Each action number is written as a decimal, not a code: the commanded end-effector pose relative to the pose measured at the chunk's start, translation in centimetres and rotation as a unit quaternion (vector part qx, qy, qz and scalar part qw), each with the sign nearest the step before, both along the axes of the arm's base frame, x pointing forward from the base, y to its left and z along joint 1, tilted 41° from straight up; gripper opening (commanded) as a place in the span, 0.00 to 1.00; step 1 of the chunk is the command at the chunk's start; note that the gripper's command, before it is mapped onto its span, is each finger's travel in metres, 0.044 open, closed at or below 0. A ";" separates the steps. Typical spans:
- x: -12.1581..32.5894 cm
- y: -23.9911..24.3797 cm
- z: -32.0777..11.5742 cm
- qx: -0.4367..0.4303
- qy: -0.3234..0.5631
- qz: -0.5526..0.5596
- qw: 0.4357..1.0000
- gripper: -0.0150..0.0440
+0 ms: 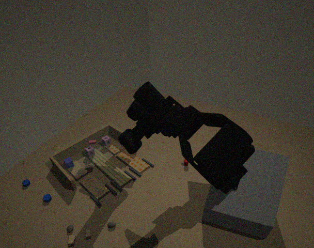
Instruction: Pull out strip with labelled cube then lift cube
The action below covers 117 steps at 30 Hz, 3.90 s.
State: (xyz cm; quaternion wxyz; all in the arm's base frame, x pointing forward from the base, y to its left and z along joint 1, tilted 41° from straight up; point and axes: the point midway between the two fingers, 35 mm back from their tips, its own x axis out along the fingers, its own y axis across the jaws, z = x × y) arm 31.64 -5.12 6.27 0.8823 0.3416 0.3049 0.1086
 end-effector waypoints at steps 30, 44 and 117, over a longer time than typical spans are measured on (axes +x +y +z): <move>6.0 9.1 -5.4 0.066 0.409 0.173 0.893 0.25; 6.2 10.5 -7.1 0.066 0.409 0.173 0.893 0.25; 6.2 13.6 -11.0 0.068 0.409 0.174 0.893 0.25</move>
